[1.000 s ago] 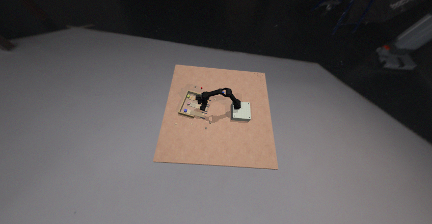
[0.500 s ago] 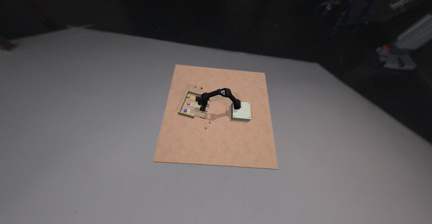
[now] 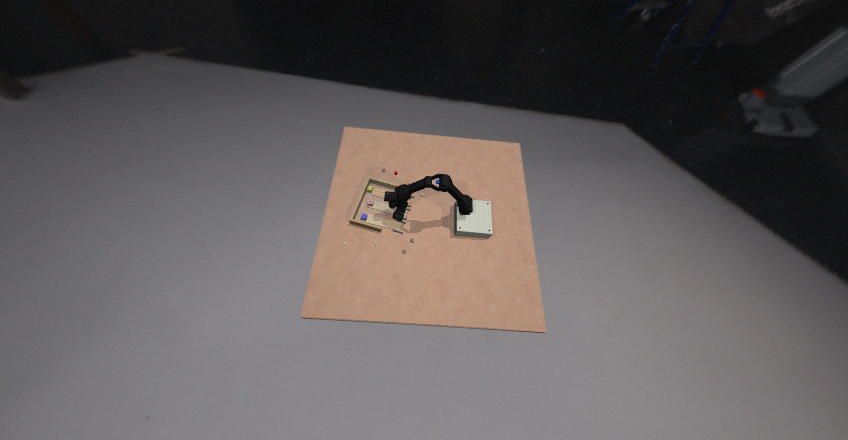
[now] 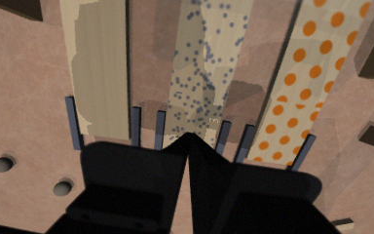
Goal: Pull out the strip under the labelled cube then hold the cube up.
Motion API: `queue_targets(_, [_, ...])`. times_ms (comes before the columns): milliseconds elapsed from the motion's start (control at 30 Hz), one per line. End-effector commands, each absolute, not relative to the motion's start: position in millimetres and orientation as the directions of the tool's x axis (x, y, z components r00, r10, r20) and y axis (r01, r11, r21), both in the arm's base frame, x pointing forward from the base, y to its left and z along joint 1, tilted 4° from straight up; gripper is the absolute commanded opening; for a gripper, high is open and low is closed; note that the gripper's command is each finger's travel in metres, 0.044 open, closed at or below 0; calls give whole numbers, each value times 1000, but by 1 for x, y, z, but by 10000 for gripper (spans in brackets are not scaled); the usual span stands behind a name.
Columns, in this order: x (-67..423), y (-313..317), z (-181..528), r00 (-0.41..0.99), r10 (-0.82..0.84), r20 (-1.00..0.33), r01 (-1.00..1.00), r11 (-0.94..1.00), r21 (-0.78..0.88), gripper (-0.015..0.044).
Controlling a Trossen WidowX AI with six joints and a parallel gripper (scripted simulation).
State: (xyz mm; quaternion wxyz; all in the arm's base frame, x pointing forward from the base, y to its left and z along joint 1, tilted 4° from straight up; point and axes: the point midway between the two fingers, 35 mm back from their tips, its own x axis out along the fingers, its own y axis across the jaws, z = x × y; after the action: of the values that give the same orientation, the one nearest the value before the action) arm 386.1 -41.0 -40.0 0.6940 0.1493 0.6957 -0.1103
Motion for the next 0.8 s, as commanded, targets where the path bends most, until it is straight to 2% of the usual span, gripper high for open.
queue_targets(0, [384,-41,-48,3,52,-999,364,930,49,0])
queue_targets(767, [383,-40,-52,3,52,-999,364,930,49,0])
